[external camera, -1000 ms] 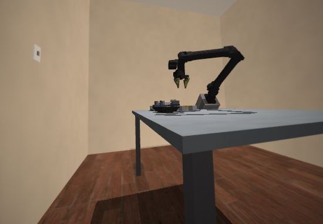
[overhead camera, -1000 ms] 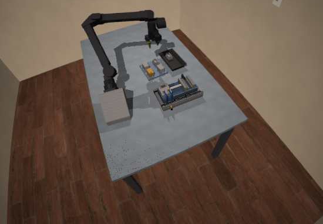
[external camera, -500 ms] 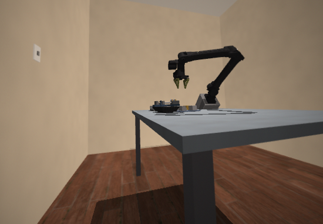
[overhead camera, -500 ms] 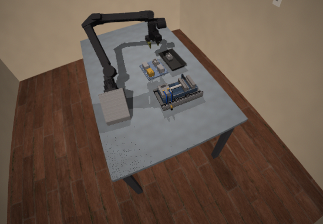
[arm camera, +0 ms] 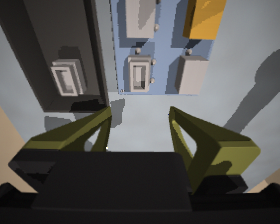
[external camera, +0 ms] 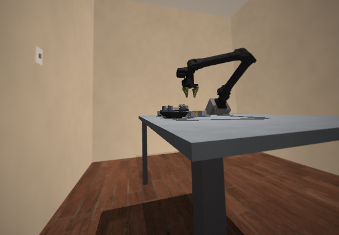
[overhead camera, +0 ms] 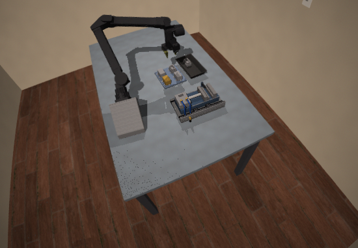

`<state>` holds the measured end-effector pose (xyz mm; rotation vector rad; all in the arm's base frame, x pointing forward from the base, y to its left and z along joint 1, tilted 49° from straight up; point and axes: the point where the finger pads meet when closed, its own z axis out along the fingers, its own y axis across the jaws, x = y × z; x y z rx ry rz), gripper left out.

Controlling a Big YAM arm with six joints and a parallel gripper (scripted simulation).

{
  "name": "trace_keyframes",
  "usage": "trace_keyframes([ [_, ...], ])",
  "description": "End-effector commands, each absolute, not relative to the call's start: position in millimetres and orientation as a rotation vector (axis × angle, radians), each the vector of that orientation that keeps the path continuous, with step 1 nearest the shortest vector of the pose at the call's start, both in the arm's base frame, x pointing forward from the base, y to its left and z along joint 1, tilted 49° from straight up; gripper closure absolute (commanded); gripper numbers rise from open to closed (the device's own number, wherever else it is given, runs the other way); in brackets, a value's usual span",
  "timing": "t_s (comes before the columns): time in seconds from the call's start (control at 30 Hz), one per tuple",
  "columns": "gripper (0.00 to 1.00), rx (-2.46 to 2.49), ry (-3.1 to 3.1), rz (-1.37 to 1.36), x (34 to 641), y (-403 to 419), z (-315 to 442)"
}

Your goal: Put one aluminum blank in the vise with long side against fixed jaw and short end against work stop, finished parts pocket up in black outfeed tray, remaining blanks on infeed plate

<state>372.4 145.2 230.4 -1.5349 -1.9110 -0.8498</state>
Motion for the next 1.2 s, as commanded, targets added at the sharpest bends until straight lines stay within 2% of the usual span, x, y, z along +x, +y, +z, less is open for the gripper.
trace_keyframes([
  [0.0, 0.36, -1.532, -1.906, -0.845, 369.0, 162.6, 224.7],
  [0.67, 0.36, -1.539, -1.897, -0.824, 368.7, 213.0, 173.3],
  [1.17, 0.36, -1.539, -1.896, -0.822, 368.2, 225.4, 162.0],
])
